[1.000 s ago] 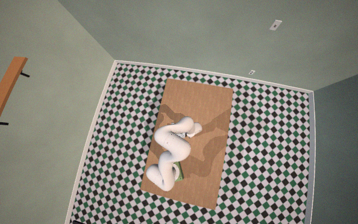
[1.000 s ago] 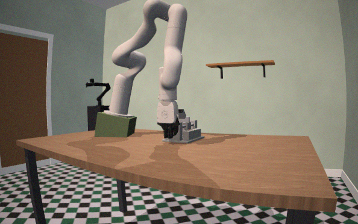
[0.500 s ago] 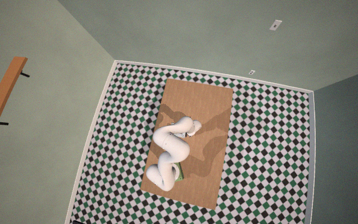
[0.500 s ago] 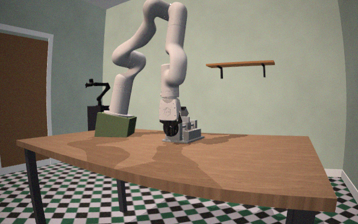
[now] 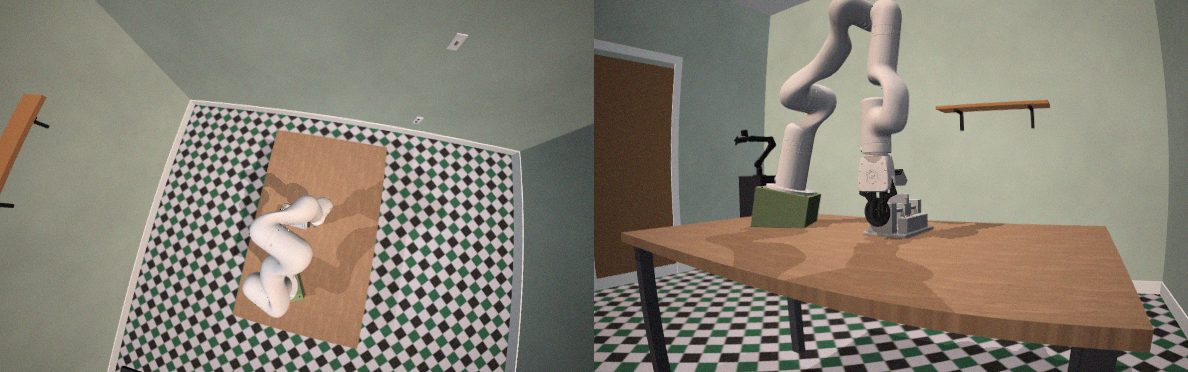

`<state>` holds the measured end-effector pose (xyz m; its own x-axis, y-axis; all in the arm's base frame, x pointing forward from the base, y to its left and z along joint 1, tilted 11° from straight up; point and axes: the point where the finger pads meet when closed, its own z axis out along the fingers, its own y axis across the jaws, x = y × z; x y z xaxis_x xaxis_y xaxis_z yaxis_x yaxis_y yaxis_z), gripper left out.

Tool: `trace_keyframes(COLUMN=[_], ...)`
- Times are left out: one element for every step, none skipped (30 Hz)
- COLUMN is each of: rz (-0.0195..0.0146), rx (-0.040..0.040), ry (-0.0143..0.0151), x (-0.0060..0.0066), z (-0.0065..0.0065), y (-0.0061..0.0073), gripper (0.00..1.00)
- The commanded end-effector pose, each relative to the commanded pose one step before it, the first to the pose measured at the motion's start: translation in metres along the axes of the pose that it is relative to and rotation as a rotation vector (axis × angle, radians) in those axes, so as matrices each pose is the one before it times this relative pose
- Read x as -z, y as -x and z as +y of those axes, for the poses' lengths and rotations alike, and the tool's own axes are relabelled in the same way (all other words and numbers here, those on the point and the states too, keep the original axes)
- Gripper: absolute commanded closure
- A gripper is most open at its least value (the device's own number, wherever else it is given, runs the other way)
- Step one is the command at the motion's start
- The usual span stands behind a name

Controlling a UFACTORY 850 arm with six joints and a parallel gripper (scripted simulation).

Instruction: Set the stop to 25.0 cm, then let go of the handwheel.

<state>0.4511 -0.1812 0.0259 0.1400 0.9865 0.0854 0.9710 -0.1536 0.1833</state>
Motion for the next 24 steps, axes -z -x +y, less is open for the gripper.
trace_keyframes(rz=[0.00684,0.00001,-0.00001,0.00002,-0.00001,0.00002,0.00002,-0.00004,0.00004,0.00003,-0.00003,-0.00001,0.00006,0.0,0.0,0.0,-0.00007,0.00004,0.00006,-0.00001,-0.00008,0.00006,0.00006,-0.00002], rx=[-0.00083,0.0,0.0,0.0,0.0,0.0,0.0,0.0,0.0,0.0,0.0,0.0,0.0,0.0,0.0,0.0,0.0,0.0,0.0,0.0,0.0,0.0,0.0,0.0], ry=[-0.01801,0.0,0.0,0.00001,0.0,0.0,0.0,-0.00001,0.0,0.0,0.0,0.0,0.00001,0.0,0.0,0.0,-0.00001,0.0,0.00001,0.0,-0.00001,0.0,0.0,0.0], x=[0.01621,0.00226,0.00122,0.0006,0.00047,0.00023,0.00005,0.00005,-0.00016,-0.00023,-0.00023,-0.00031,-0.00045,0.0,0.0,-0.00045,-0.00044,-0.00057,-0.00064,-0.00064,-0.00064,-0.00078,-0.00084,-0.00083], z=[-0.01233,-0.00414,-0.00308,-0.00244,-0.0023,-0.00205,-0.00186,-0.00186,-0.00164,-0.00156,-0.00156,-0.00148,-0.00134,0.0,0.0,-0.00135,-0.00135,-0.00124,-0.00118,-0.00118,-0.00119,-0.00109,-0.00105,-0.00105], y=[0.00036,-0.00001,0.0,0.0,0.0,0.0,0.0,0.0,-0.00001,-0.00001,0.0,0.0,-0.00001,0.0,0.0,0.0,0.00001,-0.00001,-0.00001,0.0,0.00002,-0.00001,-0.00001,0.0], gripper=[0.94,0.94,0.94,0.94,0.94,0.94,0.94,0.94,0.94,0.94,0.94,0.94,0.94,0.94,0.94,0.94,0.94,0.94,0.94,0.94,0.94,0.94,0.94,0.94])
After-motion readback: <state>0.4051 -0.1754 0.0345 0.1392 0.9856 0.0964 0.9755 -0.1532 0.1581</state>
